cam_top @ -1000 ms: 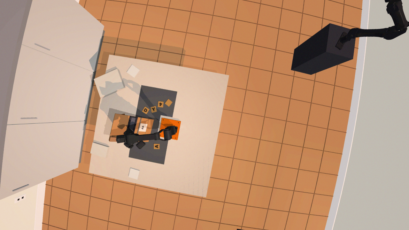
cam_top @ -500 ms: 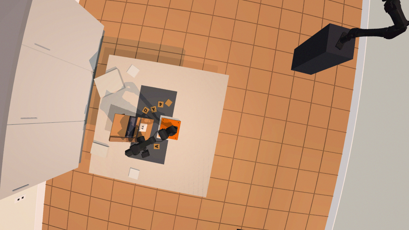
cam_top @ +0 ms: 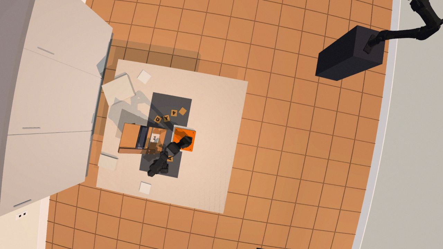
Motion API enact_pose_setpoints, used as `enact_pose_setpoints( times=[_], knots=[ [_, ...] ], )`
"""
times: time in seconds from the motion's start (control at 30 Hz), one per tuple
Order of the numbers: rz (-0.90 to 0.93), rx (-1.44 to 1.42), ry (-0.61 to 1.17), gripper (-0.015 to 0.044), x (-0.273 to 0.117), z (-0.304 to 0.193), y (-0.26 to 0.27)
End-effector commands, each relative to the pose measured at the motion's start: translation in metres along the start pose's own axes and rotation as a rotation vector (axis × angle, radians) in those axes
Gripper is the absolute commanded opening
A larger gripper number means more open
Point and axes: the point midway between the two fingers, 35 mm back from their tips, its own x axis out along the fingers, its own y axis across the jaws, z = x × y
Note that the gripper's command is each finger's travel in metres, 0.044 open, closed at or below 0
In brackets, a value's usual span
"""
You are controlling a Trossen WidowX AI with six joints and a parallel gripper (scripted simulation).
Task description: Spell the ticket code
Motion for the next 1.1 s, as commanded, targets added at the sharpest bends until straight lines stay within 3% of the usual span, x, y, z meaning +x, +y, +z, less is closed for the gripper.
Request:
enact_pose_setpoints(
  times=[0.0, 0.37, 1.07],
  knots=[
    [-0.009, 0.021, -0.003, 0.0340, 0.003, 0.001, -0.001],
    [-0.010, 0.021, -0.002, 0.0340, 0.035, 0.001, -0.001],
    [-0.010, 0.021, -0.003, 0.0340, 0.046, 0.002, -0.002]
  ],
)
